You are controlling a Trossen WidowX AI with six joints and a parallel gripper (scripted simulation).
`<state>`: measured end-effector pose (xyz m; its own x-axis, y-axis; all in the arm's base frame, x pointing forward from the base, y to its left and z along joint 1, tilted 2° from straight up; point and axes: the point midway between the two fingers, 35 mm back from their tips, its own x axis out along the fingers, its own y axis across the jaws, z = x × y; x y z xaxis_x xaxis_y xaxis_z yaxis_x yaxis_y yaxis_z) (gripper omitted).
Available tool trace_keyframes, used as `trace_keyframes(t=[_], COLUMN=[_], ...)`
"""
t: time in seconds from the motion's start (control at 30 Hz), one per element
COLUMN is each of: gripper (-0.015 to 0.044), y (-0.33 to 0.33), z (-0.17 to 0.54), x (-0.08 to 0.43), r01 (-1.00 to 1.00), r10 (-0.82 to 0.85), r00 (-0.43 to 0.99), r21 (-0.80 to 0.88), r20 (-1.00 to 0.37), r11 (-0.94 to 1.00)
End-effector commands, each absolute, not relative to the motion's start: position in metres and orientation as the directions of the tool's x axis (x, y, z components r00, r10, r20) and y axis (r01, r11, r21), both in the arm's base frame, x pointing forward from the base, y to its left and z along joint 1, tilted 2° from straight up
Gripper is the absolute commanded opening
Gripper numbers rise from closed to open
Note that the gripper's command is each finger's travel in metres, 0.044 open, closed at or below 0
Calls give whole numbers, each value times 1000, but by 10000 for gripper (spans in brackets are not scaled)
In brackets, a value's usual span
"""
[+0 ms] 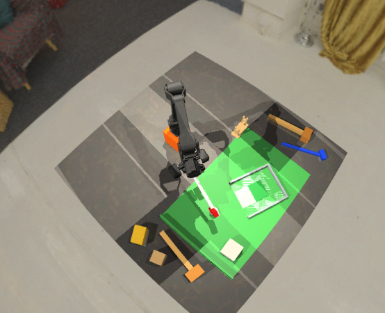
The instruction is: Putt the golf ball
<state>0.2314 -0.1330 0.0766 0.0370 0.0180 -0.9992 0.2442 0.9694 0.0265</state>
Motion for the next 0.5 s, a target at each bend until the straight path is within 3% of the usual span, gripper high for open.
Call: trace_keyframes(t=[0.0,0.47], gripper=[0,0], y=[-148,-148], z=[79,47], x=[223,225], r01=[351,351], r10=[5,5], r00=[30,30], r21=[15,15], r20=[-1000,-1000], r11=[936,936])
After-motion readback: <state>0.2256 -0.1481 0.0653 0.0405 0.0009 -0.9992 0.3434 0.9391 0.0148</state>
